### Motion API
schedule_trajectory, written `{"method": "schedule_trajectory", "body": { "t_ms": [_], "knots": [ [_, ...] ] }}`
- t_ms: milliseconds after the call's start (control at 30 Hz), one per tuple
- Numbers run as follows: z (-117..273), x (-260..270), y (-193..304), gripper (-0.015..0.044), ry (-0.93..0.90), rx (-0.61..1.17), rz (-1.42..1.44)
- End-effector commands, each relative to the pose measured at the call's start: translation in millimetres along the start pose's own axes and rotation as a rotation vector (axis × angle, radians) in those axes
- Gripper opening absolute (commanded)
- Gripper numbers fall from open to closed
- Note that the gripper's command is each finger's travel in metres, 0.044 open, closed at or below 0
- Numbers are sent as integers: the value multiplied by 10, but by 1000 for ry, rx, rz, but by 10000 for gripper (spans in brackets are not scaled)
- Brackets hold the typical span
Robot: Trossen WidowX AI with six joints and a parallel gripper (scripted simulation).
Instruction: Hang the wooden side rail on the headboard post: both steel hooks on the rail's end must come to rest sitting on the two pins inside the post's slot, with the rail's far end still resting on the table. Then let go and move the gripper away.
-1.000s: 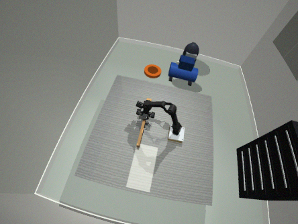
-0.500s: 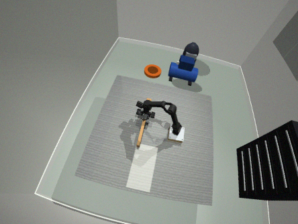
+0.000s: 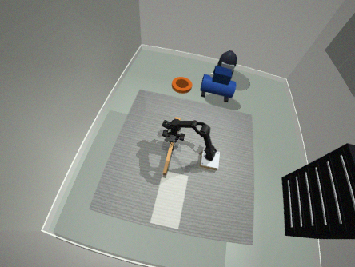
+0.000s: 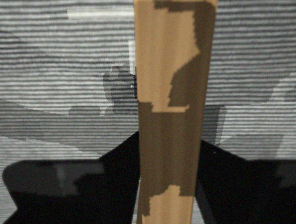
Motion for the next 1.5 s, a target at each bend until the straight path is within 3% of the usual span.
{"method": "schedule_trajectory", "body": {
  "t_ms": [0,1467],
  "knots": [
    [17,-16,8,0,4,3,6],
    [16,-20,54,0,4,3,6]
  ]
}}
Point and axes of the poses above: the point midway between the two fingers, 35 mm back from their tips, its own z axis back along the fingers, its own x axis across the jaws, y = z × x, the point moved 4 cm from there along z, back along the fingers, and after that the axes turned 13 degrees about -z, right-handed, at the moved point
